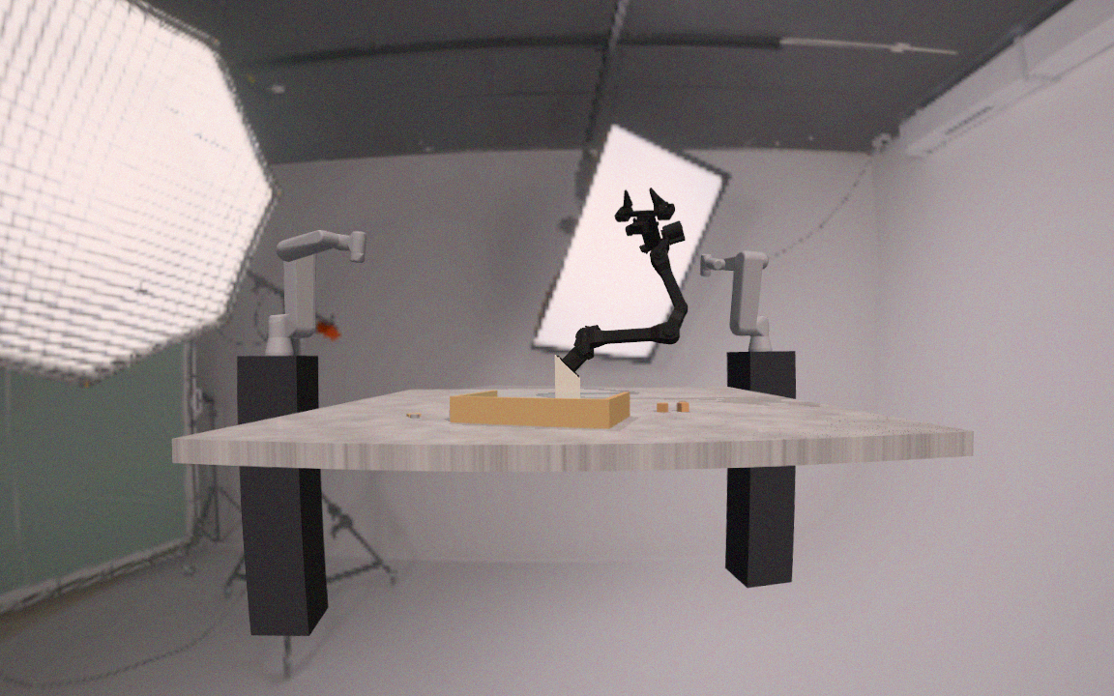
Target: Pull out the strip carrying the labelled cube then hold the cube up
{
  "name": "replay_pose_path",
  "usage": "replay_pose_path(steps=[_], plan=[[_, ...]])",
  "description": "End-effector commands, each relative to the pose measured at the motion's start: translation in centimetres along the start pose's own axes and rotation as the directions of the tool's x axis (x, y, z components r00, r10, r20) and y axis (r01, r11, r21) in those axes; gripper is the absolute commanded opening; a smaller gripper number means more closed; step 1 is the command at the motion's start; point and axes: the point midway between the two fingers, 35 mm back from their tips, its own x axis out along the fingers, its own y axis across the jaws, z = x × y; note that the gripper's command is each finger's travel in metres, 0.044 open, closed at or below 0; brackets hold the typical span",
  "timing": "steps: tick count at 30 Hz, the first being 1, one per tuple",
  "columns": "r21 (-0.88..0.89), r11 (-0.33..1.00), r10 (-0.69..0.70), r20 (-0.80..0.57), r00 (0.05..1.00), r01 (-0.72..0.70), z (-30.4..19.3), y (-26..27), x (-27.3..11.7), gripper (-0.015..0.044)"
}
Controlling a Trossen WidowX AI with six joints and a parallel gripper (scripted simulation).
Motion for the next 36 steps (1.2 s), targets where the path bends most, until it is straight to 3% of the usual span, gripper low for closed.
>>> replay_pose_path(steps=[1,4,7,12,18,21,24,29,36], plan=[[0.008,1.000,-0.001,0.002,1.000,0.001,0.1,0.1,0.1,0.0400],[0.127,0.992,-0.015,0.035,0.999,0.010,1.0,1.1,0.9,0.0400],[0.372,0.928,-0.046,0.109,0.993,0.003,3.4,3.1,2.7,0.0400],[0.721,0.684,-0.116,0.259,0.959,-0.112,9.4,5.6,6.0,0.0400],[0.875,0.364,-0.189,0.406,0.894,-0.321,16.3,6.6,8.3,0.0400],[0.873,0.198,-0.230,0.483,0.845,-0.446,20.2,6.7,8.7,0.0400],[0.852,0.122,-0.253,0.522,0.814,-0.509,22.3,6.6,8.7,0.0400],[0.729,-0.112,-0.313,0.619,0.720,-0.675,28.0,6.3,8.3,0.0400],[0.281,-0.529,-0.401,0.749,0.528,-0.800,38.1,5.0,6.0,0.0400]])
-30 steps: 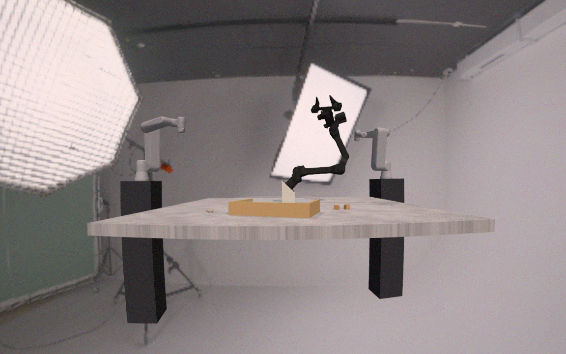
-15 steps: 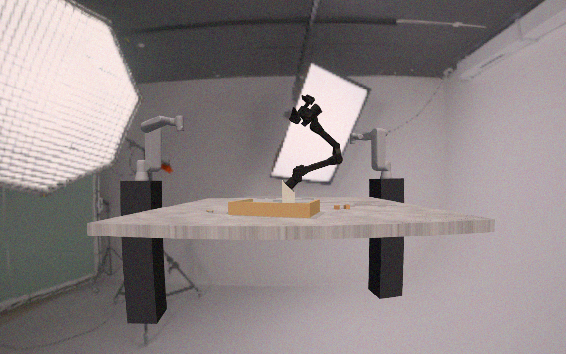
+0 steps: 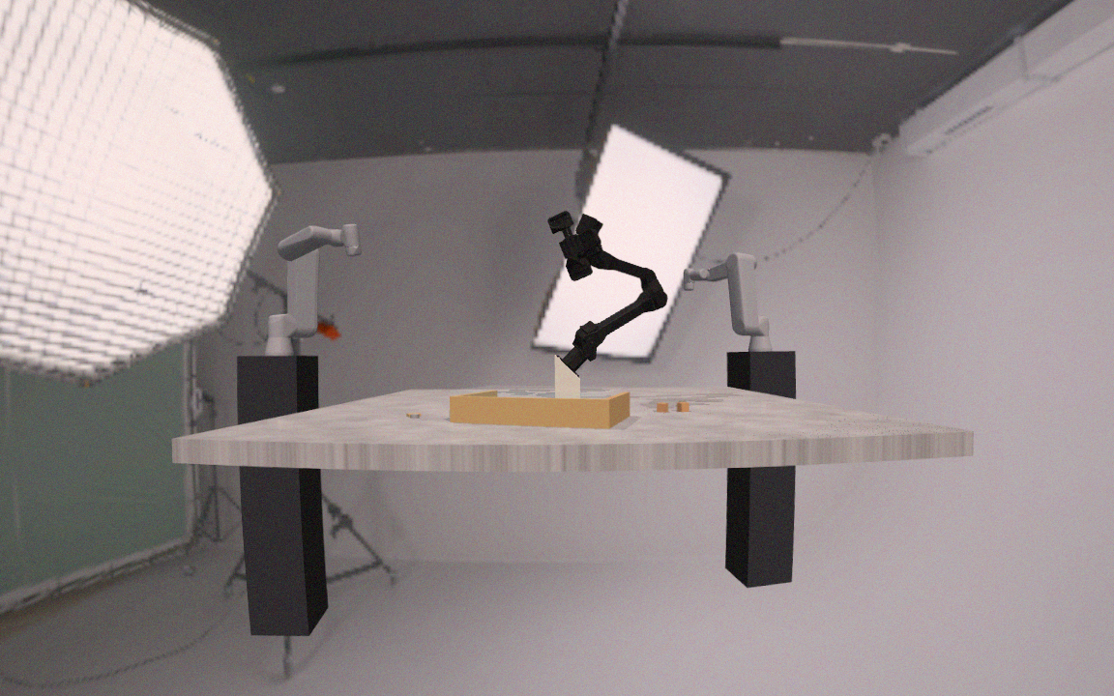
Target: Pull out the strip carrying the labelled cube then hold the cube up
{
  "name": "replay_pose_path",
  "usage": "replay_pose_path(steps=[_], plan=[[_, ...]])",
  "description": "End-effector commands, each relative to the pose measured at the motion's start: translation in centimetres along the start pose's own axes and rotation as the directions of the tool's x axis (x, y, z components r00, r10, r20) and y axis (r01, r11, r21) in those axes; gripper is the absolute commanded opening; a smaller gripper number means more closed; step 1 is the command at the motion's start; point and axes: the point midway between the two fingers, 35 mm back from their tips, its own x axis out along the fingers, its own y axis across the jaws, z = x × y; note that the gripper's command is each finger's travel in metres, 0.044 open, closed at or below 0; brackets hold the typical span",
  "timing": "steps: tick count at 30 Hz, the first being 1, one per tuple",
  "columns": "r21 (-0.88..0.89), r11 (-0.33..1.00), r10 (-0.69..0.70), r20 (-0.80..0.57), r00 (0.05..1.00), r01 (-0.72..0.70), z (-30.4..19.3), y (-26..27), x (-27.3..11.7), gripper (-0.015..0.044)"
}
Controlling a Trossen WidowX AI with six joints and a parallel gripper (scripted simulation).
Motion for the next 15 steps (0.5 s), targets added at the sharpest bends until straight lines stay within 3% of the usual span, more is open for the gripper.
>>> replay_pose_path(steps=[1,6,11,15], plan=[[0.332,0.933,0.147,-0.004,0.989,-0.137,-2.4,4.8,3.0,0.0400],[0.702,0.675,0.332,-0.012,0.943,-0.229,-5.0,11.8,5.8,0.0400],[0.902,0.390,0.475,-0.022,0.880,-0.187,-6.9,17.8,6.7,0.0400],[0.917,0.358,0.490,-0.024,0.872,-0.176,-7.1,18.5,6.7,0.0400]])
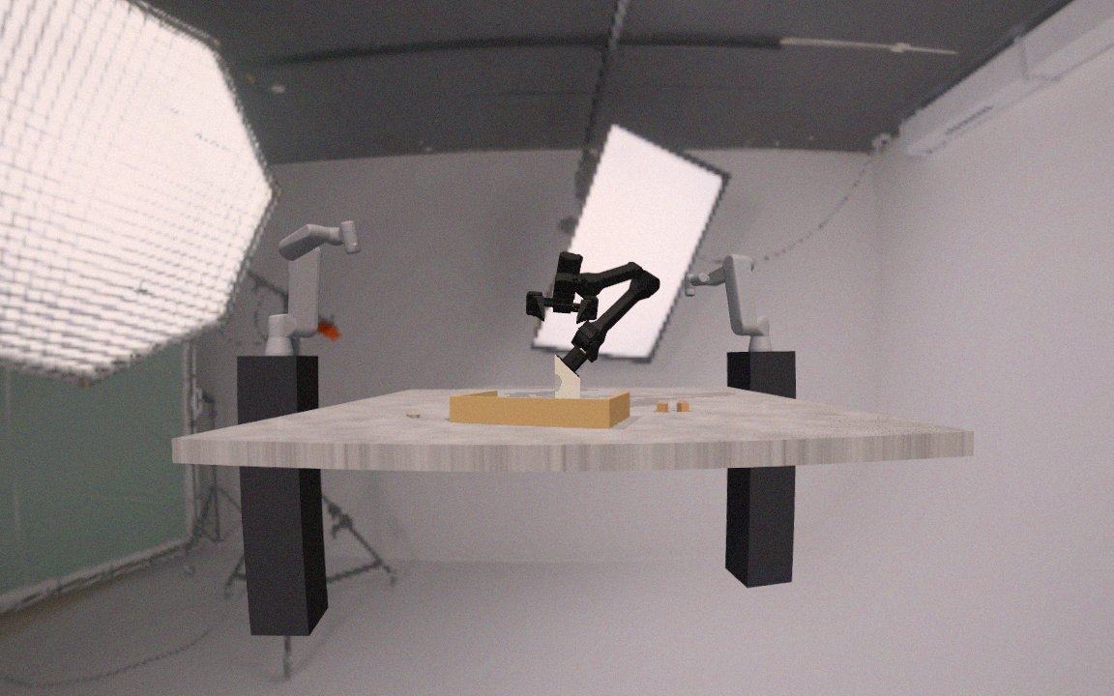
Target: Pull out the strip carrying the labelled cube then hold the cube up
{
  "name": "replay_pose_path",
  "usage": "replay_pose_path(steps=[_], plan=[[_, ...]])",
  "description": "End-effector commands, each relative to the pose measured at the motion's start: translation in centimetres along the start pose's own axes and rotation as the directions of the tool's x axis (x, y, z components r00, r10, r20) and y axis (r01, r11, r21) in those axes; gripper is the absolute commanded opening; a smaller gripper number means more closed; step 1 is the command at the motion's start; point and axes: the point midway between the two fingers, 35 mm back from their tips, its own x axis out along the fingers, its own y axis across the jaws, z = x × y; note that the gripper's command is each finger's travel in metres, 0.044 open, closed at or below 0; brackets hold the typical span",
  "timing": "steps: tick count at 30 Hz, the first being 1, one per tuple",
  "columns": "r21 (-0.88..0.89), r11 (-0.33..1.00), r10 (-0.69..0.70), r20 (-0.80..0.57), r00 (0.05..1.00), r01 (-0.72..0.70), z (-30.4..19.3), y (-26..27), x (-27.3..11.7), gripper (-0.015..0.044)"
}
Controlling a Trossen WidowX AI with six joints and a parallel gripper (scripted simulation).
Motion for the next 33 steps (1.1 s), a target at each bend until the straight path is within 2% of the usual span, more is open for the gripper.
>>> replay_pose_path(steps=[1,17,20,25,32,33], plan=[[0.105,0.994,0.014,-0.036,0.999,-0.010,-1.5,0.2,0.8,0.0400],[0.105,0.994,0.014,-0.036,0.999,-0.010,-1.5,0.2,0.8,0.0400],[0.082,0.996,-0.039,-0.068,0.997,0.045,-1.1,-0.4,1.7,0.0321],[0.159,0.987,0.003,-0.249,0.969,0.038,-0.3,0.9,5.4,0.0190],[0.238,0.968,0.056,-0.496,0.867,0.074,-0.5,4.2,10.1,0.0006],[0.246,0.966,0.062,-0.529,0.846,0.083,-0.6,4.7,10.7,0.0000]])
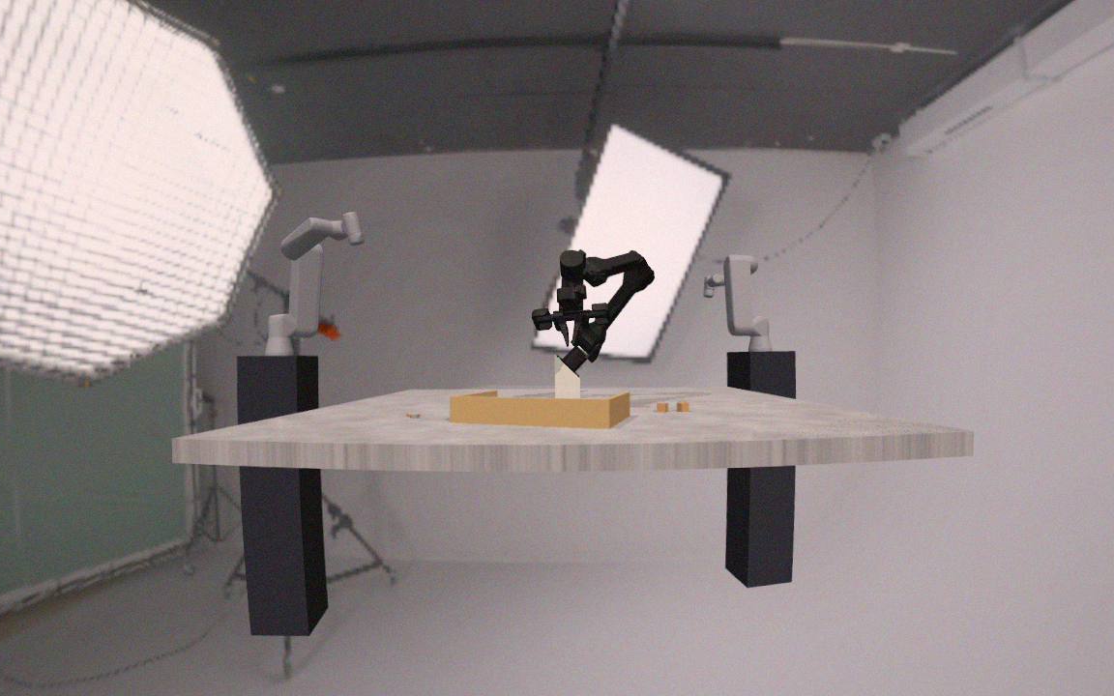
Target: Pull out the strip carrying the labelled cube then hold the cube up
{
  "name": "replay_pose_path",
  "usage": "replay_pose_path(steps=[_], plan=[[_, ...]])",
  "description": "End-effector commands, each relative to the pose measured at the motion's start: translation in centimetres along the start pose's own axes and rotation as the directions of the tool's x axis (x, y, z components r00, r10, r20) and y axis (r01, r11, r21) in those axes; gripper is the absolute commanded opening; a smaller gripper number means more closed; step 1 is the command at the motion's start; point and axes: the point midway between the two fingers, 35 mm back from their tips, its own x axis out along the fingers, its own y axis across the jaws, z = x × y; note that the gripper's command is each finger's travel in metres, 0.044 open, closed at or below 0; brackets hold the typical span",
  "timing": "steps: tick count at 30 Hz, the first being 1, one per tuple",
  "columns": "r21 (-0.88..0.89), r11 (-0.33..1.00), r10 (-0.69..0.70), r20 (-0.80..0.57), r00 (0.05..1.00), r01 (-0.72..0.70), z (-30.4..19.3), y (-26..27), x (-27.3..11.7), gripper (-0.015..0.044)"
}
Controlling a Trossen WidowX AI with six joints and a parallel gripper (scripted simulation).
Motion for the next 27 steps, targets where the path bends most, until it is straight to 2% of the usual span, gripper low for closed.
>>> replay_pose_path(steps=[1,11,27], plan=[[0.040,0.999,-0.014,-0.167,0.986,0.021,0.1,2.3,2.7,0.0000],[0.096,0.988,-0.057,-0.518,0.854,0.124,-2.4,8.0,7.6,0.0000],[0.095,0.987,-0.058,-0.523,0.850,0.127,-2.7,8.1,9.1,0.0000]])
